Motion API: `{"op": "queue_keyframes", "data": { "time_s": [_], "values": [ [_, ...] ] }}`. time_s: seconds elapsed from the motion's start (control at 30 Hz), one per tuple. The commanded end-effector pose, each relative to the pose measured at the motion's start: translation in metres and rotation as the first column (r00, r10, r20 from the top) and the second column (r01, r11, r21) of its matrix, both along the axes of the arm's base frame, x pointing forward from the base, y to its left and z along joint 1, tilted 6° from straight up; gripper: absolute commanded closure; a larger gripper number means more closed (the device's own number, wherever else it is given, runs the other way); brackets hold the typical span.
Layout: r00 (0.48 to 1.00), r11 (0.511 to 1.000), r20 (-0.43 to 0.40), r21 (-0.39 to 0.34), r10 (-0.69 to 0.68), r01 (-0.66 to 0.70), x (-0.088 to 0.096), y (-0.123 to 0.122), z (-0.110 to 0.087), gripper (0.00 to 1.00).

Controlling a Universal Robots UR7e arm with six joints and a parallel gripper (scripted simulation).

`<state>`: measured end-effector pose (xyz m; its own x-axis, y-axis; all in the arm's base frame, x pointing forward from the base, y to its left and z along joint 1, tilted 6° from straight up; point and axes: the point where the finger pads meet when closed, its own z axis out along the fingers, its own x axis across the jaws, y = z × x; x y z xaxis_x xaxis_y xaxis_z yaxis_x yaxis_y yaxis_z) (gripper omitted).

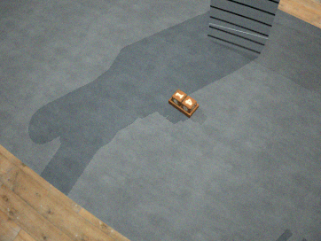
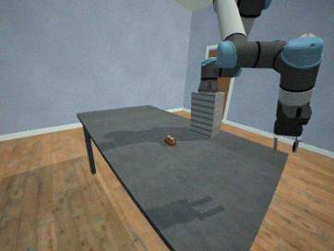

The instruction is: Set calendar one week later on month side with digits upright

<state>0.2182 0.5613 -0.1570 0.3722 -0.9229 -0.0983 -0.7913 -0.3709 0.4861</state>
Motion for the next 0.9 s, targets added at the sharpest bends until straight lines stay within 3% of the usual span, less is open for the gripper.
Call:
{"op": "queue_keyframes", "data": {
  "time_s": [0.0, 0.17, 0.33, 0.37, 0.47, 0.57, 0.67, 0.73, 0.87],
  "values": [
    [0.999, 0.999, 0.017, -0.007, -0.041, 0.041, 0.013, -0.010, -0.002, 0.00],
    [0.979, 0.981, 0.076, -0.033, -0.187, 0.190, 0.056, -0.051, -0.009, 0.00],
    [0.916, 0.922, 0.155, -0.054, -0.371, 0.383, 0.102, -0.109, -0.017, 0.00],
    [0.913, 0.920, 0.157, -0.055, -0.376, 0.388, 0.103, -0.111, -0.017, 0.00],
    [0.844, 0.855, 0.210, -0.061, -0.493, 0.514, 0.129, -0.153, -0.020, 0.00],
    [0.841, 0.852, 0.213, -0.061, -0.497, 0.519, 0.130, -0.155, -0.020, 0.00],
    [0.742, 0.758, 0.270, -0.061, -0.613, 0.649, 0.152, -0.203, -0.022, 0.00],
    [0.703, 0.721, 0.290, -0.059, -0.649, 0.690, 0.158, -0.220, -0.022, 0.00],
    [0.572, 0.595, 0.346, -0.047, -0.744, 0.802, 0.172, -0.272, -0.021, 0.00]
  ]
}}
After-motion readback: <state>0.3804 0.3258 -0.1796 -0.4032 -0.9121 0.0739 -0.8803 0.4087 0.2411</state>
